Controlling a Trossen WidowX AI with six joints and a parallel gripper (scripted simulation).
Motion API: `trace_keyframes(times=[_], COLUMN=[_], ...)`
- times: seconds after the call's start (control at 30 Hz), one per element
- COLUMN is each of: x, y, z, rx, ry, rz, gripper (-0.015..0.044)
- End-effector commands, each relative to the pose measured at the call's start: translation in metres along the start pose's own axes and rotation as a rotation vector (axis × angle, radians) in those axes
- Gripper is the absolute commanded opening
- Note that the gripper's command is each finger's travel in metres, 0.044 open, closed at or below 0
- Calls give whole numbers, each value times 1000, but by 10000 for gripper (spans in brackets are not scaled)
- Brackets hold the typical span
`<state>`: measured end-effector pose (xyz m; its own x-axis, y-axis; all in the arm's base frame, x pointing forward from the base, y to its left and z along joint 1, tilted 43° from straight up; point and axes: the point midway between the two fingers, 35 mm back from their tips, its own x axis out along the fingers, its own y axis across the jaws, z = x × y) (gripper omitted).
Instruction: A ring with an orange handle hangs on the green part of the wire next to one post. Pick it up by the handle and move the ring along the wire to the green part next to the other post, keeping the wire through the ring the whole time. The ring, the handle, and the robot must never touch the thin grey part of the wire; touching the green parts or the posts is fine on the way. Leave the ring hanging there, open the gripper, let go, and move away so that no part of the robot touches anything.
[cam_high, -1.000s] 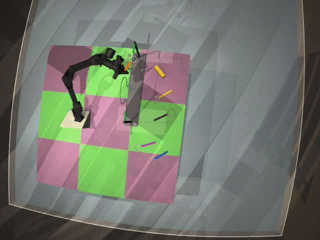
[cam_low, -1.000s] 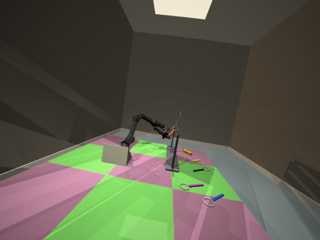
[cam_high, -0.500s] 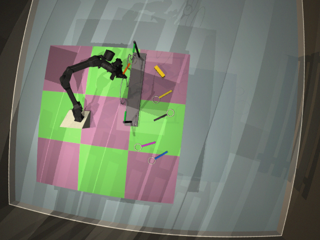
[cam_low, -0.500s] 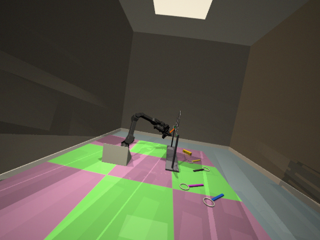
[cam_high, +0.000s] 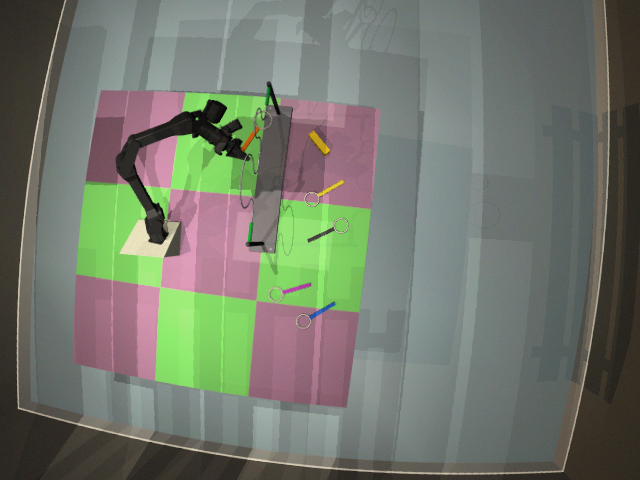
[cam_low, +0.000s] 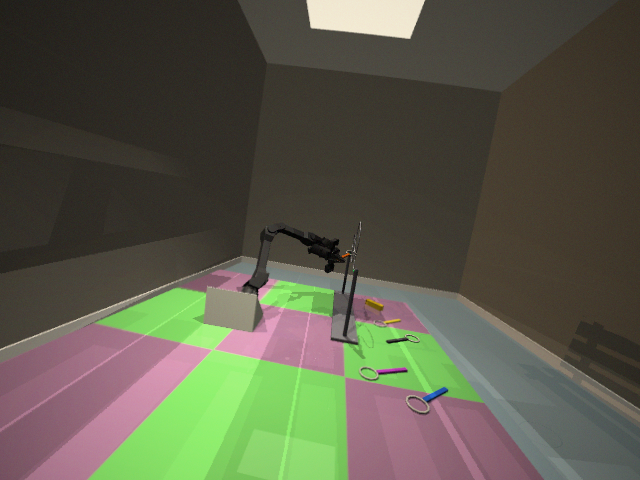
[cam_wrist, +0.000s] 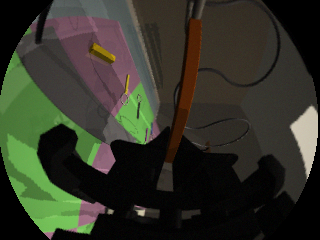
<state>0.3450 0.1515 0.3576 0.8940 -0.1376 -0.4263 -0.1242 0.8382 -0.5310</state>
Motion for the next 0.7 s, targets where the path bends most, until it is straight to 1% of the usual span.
trace_keyframes(times=[0.0,0.67], x=[-1,-9], y=[-16,-68], z=[1,13], rx=[-67,-363], ry=[-1,4], rz=[-47,-206], gripper=[-150,-150])
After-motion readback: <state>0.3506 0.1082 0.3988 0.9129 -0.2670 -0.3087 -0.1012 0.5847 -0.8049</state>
